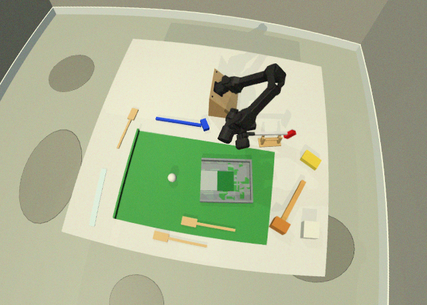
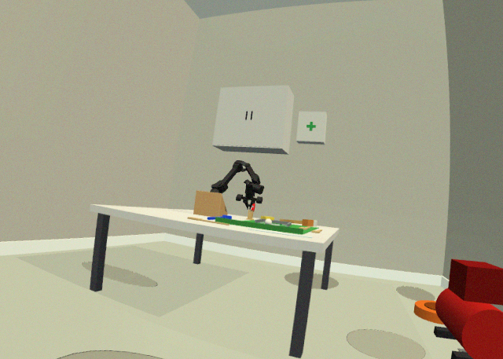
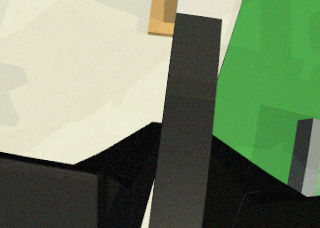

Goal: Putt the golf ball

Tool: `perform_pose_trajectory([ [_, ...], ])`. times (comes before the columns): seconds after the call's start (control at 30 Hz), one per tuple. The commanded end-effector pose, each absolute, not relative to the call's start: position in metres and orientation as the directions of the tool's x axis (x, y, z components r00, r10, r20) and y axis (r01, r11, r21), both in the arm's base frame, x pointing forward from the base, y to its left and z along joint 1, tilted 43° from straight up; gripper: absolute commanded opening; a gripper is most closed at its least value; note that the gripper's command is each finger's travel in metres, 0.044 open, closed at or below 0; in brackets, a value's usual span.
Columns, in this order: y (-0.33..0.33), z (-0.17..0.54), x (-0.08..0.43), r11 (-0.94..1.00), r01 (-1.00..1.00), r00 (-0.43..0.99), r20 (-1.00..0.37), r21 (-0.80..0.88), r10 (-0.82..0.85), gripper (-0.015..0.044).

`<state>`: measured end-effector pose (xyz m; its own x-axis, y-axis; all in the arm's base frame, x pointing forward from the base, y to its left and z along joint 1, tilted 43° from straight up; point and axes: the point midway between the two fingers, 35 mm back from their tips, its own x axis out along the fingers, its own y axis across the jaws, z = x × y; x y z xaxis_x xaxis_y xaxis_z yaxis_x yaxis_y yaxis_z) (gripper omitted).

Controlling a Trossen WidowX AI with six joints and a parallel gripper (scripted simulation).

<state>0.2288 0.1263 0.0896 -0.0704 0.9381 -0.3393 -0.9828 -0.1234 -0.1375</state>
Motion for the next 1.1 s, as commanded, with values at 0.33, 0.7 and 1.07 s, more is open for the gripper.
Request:
perform_pose_trajectory([
  [0.33, 0.098, 0.133, 0.226, -0.123, -0.981, -0.073, -0.312, -0.147, 0.947, 0.0],
  [0.7, 0.068, 0.1, 0.248, -0.021, -1.0, -0.02, -0.397, 0.003, 0.918, 0.0],
  [1.07, 0.004, 0.057, 0.282, 0.206, -0.951, 0.074, -0.476, 0.231, 0.876, 0.0],
])
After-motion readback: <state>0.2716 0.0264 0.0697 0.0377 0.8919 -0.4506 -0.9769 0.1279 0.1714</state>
